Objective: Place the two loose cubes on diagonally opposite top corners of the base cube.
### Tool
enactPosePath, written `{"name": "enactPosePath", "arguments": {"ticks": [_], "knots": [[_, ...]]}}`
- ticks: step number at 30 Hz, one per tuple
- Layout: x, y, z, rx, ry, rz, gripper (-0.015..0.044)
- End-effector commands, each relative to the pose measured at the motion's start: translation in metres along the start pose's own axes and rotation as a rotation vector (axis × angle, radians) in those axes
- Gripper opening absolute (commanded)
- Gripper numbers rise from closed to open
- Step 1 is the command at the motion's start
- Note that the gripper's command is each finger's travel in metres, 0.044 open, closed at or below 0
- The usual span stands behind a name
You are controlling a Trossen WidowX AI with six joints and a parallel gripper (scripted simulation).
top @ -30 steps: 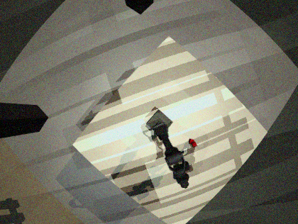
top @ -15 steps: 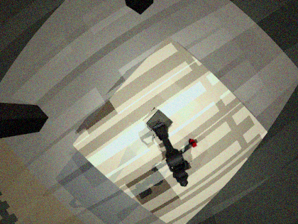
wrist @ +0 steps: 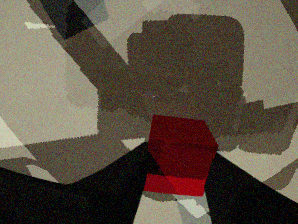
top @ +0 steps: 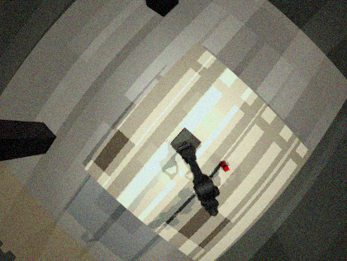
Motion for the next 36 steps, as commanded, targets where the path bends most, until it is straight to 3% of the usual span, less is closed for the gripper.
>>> {"name": "enactPosePath", "arguments": {"ticks": [1,36], "knots": [[0.001,0.001,0.000,0.005,-0.004,-0.006,0.0105],[-0.004,0.003,-0.085,0.005,-0.005,-0.006,0.0105]]}}
Point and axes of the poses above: the point midway between the two fingers, 35 mm back from their tips, its own z axis out along the fingers, its own x axis across the jaws, y = z × x, the point moved 8 cm from there along -z, back along the fingers, and after that the axes turned 10 degrees about z, right-handed, at the moved point
